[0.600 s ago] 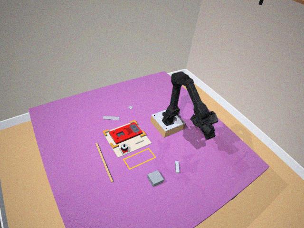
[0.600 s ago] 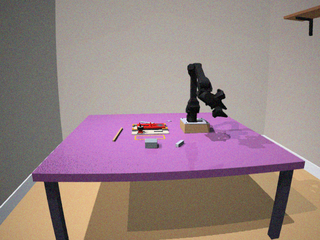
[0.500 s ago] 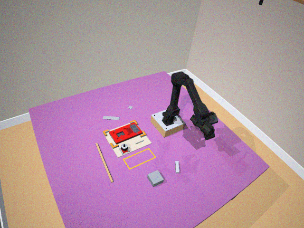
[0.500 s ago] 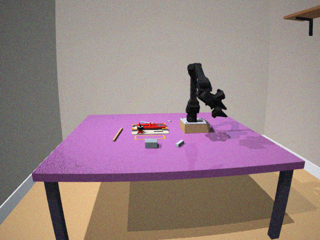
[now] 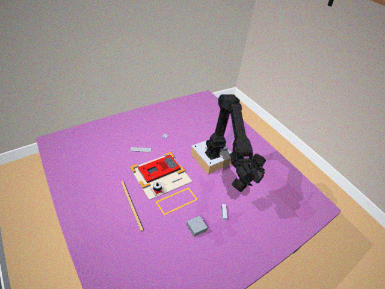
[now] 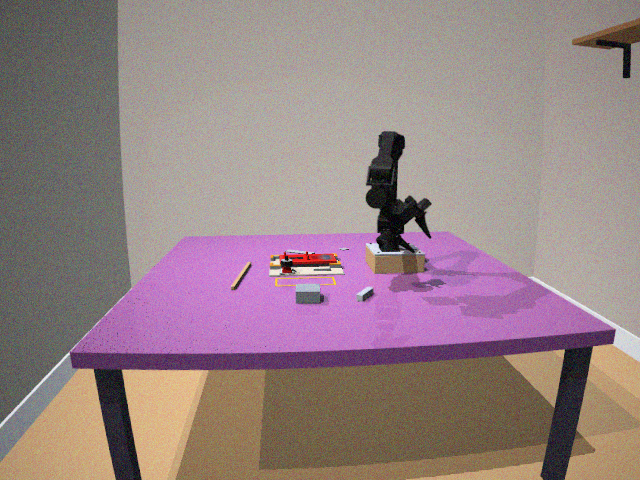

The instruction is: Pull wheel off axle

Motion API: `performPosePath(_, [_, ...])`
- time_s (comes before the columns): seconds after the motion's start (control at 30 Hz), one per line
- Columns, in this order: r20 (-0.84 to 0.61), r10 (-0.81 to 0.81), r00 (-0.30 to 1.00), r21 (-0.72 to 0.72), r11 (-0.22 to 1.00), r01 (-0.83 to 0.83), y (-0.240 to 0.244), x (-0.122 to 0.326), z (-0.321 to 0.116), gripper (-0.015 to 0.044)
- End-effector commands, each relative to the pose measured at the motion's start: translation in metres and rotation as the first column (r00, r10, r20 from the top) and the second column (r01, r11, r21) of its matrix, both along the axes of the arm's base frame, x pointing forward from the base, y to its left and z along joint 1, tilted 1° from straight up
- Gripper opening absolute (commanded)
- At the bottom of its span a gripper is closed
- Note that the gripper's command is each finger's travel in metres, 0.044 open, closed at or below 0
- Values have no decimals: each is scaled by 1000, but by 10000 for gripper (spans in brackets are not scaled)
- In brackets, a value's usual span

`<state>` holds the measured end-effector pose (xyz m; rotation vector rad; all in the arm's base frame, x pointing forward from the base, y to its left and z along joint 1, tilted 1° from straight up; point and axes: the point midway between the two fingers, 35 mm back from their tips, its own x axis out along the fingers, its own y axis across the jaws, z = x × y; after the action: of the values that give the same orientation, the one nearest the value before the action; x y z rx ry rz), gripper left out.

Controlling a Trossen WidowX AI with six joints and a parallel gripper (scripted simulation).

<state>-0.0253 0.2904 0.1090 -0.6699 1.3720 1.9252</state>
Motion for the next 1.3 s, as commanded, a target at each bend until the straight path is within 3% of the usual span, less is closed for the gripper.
performPosePath(0.0, [52, -278, 959, -148, 948, 283, 7, 50, -7, 300])
performPosePath(0.17, [132, -561, 817, -278, 770, 574, 5, 107, -11, 300])
performPosePath(0.33, [229, -776, 588, -368, 490, 790, -9, 165, -15, 300])
performPosePath(0.63, [408, -911, 62, -428, -131, 894, -55, 254, -20, 300])
performPosePath(0.8, [502, -825, -259, -413, -492, 766, -90, 299, -23, 300])
performPosePath(1.0, [593, -543, -595, -343, -839, 423, -148, 347, -26, 300])
performPosePath(1.13, [625, -277, -730, -278, -953, 123, -193, 373, -27, 300])
performPosePath(1.27, [632, -33, -774, -223, -965, -141, -232, 389, -28, 300])
